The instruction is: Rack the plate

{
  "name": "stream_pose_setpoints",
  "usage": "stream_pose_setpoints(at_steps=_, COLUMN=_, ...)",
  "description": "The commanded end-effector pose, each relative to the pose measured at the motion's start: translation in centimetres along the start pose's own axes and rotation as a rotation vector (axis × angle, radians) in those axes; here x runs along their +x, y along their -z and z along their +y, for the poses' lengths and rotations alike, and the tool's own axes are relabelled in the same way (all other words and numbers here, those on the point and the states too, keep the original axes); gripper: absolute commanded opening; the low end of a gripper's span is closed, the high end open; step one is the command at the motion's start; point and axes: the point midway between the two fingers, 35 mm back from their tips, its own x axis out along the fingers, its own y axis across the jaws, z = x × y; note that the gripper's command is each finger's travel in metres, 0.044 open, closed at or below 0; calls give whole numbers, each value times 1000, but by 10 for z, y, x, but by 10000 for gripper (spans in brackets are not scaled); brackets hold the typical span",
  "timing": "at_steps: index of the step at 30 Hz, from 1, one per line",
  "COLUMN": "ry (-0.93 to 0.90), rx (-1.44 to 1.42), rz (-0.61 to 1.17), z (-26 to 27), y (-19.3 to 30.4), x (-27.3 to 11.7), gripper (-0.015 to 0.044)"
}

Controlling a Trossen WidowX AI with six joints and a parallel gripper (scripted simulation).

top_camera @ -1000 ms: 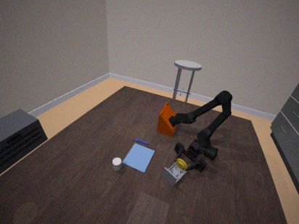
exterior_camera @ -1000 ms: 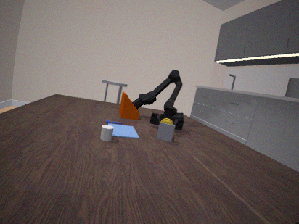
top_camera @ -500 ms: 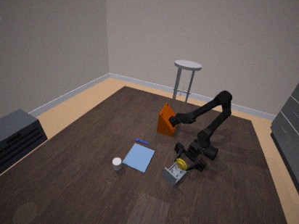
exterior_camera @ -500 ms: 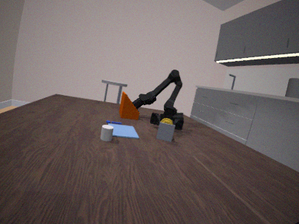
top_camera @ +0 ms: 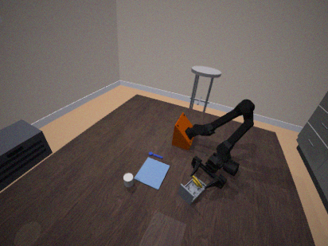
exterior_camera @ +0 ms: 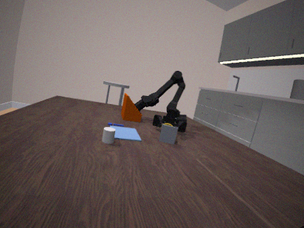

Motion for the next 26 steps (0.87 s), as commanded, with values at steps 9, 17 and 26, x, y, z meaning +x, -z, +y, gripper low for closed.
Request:
stream_pose_setpoints(at_steps=9, ry=9, rx=10, rz=-7, z=7, y=-86, x=5, gripper=400)
stream_pose_setpoints(at_steps=17, ry=-5, rx=4, rz=-25, z=7, y=-118, x=3, gripper=400)
stream_pose_setpoints(at_steps=26, ry=91, rx=-186, rz=42, z=-4, y=-118, x=19, gripper=400)
